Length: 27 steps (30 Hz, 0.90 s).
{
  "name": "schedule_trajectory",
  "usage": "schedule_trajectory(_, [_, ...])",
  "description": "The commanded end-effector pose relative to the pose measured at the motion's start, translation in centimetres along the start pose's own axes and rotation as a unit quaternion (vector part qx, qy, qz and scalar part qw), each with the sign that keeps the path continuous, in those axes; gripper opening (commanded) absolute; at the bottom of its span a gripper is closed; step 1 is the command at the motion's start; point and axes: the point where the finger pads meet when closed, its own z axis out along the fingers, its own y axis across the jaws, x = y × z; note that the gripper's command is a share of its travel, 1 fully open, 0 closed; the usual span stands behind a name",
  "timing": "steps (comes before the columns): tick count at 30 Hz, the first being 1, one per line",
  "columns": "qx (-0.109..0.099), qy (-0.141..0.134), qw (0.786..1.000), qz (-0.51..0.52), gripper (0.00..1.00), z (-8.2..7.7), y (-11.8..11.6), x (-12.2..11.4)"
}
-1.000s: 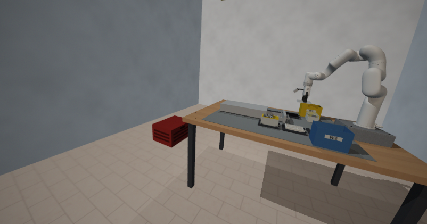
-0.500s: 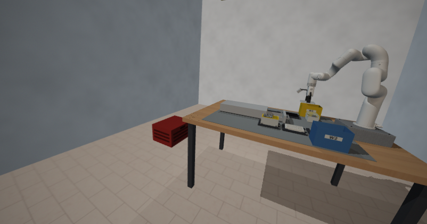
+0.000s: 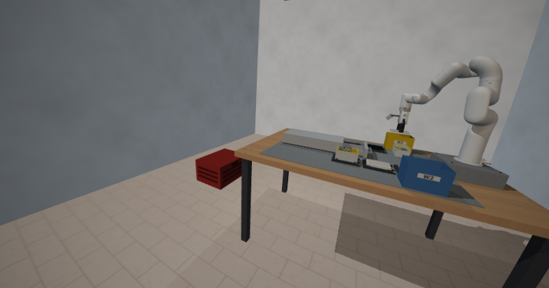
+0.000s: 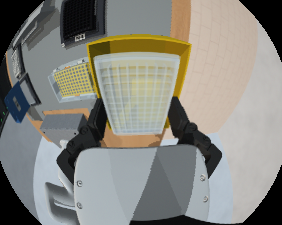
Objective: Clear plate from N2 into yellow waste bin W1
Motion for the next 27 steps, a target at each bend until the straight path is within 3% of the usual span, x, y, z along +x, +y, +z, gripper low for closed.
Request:
schedule_trajectory(1, [-0.002, 0.002, 1.000, 0.000, 0.00, -0.18, 0.45, -0.76])
schedule_trajectory(22, [-0.002, 0.002, 1.000, 0.000, 0.00, -0.18, 0.45, -0.76])
schedule_trajectory(23, [-0.002, 0.002, 1.000, 0.000, 1.00, -0.18, 0.45, -0.76])
schedule_trajectory(27, [-0.002, 0.002, 1.000, 0.000, 1.00, -0.18, 0.45, -0.76])
